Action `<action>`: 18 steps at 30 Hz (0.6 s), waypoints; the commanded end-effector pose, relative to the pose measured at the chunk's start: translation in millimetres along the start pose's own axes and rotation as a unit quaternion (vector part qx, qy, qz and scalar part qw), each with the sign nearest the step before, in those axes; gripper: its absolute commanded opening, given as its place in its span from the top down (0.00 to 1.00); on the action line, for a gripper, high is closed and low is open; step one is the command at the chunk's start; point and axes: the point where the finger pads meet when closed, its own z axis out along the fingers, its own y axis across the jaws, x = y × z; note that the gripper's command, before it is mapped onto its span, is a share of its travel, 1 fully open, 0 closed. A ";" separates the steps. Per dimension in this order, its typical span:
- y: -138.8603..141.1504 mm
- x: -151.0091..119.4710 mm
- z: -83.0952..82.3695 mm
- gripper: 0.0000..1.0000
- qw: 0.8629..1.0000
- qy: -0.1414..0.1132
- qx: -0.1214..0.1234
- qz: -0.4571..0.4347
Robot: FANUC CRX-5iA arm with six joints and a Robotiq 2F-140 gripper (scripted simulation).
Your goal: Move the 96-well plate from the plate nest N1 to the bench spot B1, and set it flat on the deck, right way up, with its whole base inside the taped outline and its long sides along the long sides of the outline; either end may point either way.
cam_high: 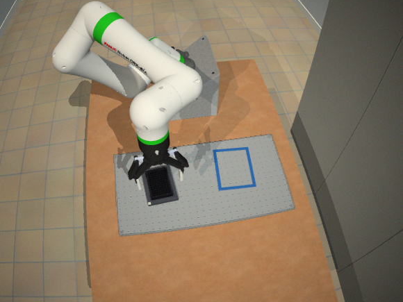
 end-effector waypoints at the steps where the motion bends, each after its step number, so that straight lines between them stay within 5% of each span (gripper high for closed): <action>1: 0.5 -11.7 10.5 0.00 1.000 -0.004 0.003 0.003; 18: 0.7 -69.2 58.6 0.00 1.000 -0.018 0.011 0.010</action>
